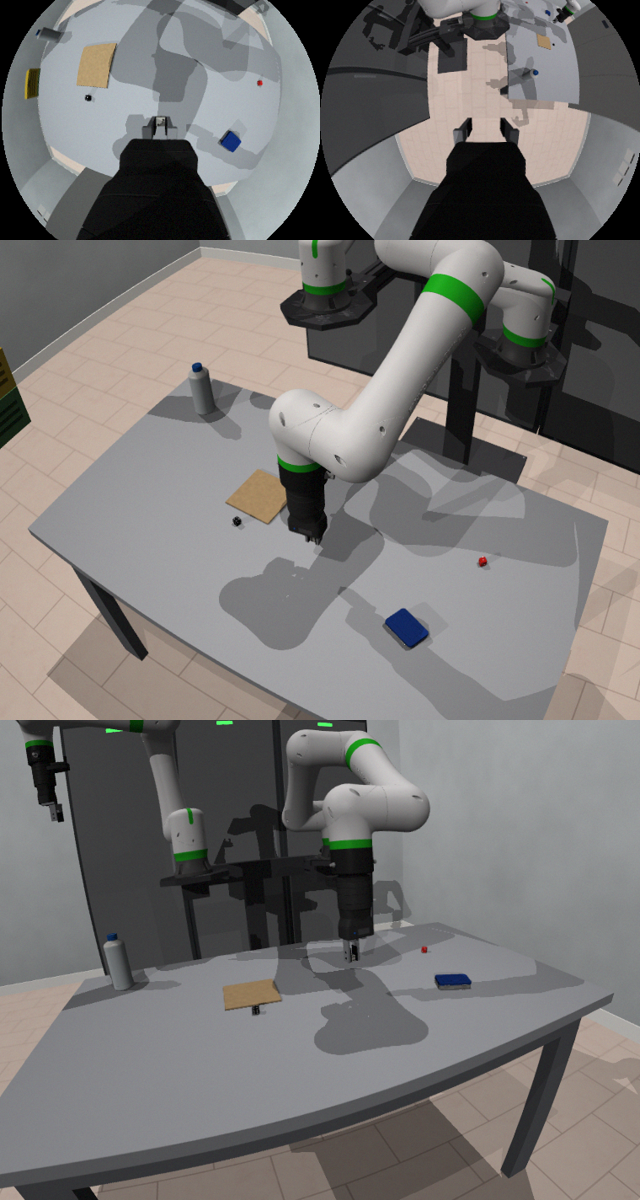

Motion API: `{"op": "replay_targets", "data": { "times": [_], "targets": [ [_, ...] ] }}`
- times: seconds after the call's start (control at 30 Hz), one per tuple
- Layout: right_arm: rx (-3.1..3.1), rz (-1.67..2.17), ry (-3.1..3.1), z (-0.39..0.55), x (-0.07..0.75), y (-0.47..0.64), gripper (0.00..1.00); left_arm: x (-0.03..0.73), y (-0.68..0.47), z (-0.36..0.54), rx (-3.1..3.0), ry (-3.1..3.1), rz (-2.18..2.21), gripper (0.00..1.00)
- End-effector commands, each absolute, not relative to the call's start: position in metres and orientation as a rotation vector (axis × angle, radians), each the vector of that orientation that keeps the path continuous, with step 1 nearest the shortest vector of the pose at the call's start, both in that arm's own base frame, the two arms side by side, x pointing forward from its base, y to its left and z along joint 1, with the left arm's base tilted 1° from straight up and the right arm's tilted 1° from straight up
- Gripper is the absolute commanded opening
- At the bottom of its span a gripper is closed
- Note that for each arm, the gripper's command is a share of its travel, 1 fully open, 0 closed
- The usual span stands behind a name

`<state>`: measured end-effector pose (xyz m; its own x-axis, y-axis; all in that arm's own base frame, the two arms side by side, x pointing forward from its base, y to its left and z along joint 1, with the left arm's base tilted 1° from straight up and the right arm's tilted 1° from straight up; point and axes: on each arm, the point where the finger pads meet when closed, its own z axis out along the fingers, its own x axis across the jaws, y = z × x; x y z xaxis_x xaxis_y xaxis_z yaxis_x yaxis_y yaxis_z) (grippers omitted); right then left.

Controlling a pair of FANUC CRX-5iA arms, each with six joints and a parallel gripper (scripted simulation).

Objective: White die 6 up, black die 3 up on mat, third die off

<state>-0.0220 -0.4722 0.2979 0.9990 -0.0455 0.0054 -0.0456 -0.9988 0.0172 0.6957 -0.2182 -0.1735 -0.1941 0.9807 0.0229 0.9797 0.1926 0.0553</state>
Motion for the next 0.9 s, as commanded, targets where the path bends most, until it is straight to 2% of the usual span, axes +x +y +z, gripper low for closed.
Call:
{"op": "replay_targets", "data": {
  "times": [0.0,0.3,0.87],
  "targets": [
    [3.121,0.007,-0.071,0.299,-0.022,-0.472,1.00,0.695,-0.219,-0.172,1.941,2.361,0.195,0.34],
    [3.121,0.007,-0.071,0.299,-0.022,-0.472,1.00,0.691,-0.218,-0.173,1.785,2.177,0.543,0.34],
    [3.121,0.007,-0.071,0.299,-0.022,-0.472,1.00,0.686,-0.220,-0.176,1.592,1.939,0.861,0.34]
  ]
}}
